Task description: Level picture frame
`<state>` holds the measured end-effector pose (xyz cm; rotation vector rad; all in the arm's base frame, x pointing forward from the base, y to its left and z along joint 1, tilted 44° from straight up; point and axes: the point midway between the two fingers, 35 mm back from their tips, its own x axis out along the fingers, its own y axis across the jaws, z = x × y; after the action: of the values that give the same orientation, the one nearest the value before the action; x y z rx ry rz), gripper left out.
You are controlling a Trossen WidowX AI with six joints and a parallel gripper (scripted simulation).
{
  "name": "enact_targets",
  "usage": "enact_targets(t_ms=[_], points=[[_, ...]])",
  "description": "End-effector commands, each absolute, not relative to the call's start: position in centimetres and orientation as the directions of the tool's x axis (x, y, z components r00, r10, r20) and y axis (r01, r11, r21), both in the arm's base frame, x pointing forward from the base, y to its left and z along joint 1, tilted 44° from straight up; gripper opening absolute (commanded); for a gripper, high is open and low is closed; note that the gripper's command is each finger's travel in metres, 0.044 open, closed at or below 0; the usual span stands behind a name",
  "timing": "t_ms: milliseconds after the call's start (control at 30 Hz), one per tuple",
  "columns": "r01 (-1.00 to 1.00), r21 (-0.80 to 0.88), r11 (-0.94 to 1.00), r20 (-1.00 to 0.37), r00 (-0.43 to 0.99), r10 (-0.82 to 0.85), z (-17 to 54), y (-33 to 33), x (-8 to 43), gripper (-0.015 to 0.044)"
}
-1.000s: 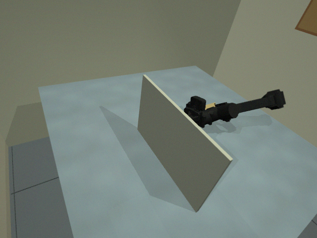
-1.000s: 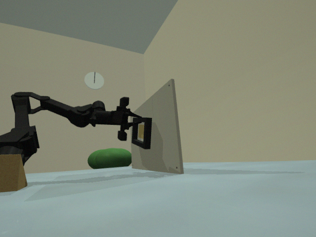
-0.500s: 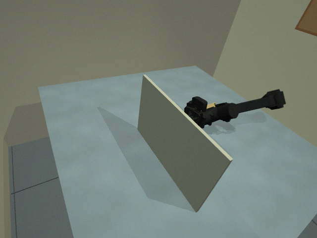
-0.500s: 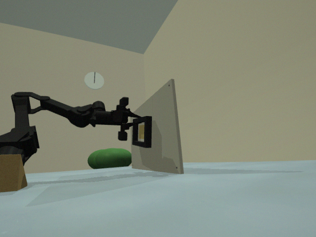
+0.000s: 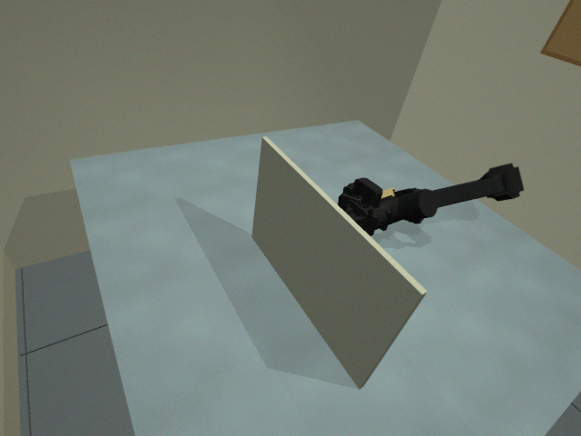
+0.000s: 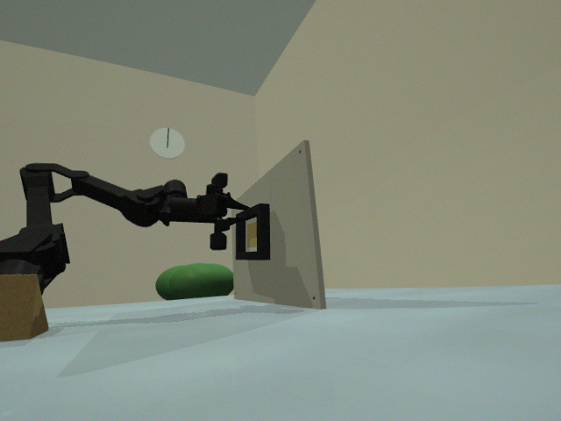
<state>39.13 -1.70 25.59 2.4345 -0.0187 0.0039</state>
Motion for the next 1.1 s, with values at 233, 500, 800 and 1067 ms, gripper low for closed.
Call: enact_targets(t_ms=[233,500,800,1067], points=[[-0.015,0.692,-0.722,0.007,1.000,-0.014,25.53,-1.61,39.14,0.0000],[-0.015,0.721,-0.692,0.007,1.000,-0.014,25.51,-1.57,39.14,0.0000],[-0.014,0.717,-0.697,0.006,1.000,-0.013,25.54,-1.60,39.14,0.0184],[-0.014,0.705,-0.709,0.007,1.000,-0.014,25.67,-1.59,38.57,0.0260]])
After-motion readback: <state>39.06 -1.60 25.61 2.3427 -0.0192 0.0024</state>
